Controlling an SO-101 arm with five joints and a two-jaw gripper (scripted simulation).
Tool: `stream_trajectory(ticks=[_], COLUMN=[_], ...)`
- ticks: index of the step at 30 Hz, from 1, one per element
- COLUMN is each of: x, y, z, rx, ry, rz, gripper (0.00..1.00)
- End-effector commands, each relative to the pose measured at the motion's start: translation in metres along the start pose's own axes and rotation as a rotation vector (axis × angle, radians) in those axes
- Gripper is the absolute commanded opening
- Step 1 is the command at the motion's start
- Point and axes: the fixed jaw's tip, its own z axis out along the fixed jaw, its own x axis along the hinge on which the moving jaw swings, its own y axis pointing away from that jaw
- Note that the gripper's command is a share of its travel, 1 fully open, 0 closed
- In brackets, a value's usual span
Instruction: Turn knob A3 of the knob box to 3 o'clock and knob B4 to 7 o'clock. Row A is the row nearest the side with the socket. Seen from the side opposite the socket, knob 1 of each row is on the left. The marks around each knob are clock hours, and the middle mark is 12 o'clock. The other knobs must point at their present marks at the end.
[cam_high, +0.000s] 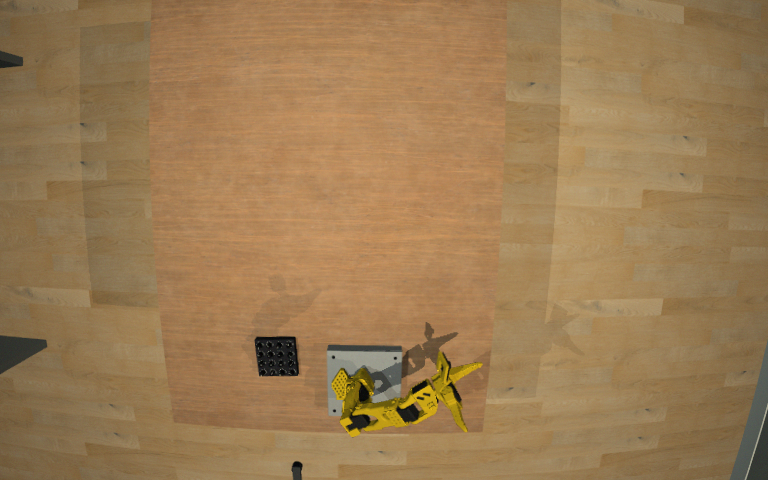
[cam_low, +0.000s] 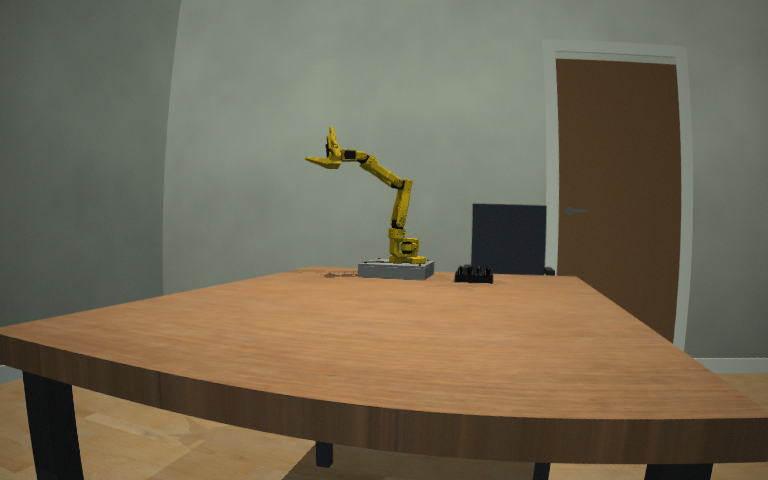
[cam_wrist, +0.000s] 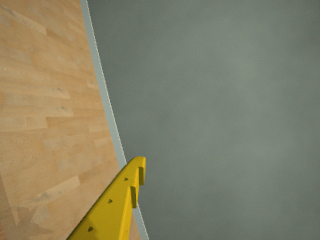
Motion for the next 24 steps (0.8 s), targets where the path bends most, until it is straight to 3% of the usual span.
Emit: stream_trajectory(ticks=[1, 17, 18, 24], x=[-0.0004, -0.0004, -0.0003, 0.0023], y=[-0.0013, -0.0013, -0.0012, 0.005], z=[-0.0009, -0.0009, -0.0009, -0.0025], rx=[0.004, 0.004, 0.004, -0.026], ry=[-0.002, -0.002, -0.002, 0.011], rz=[0.001, 0.001, 0.001, 0.001], gripper=[1.0, 1.0, 0.4, 0.4])
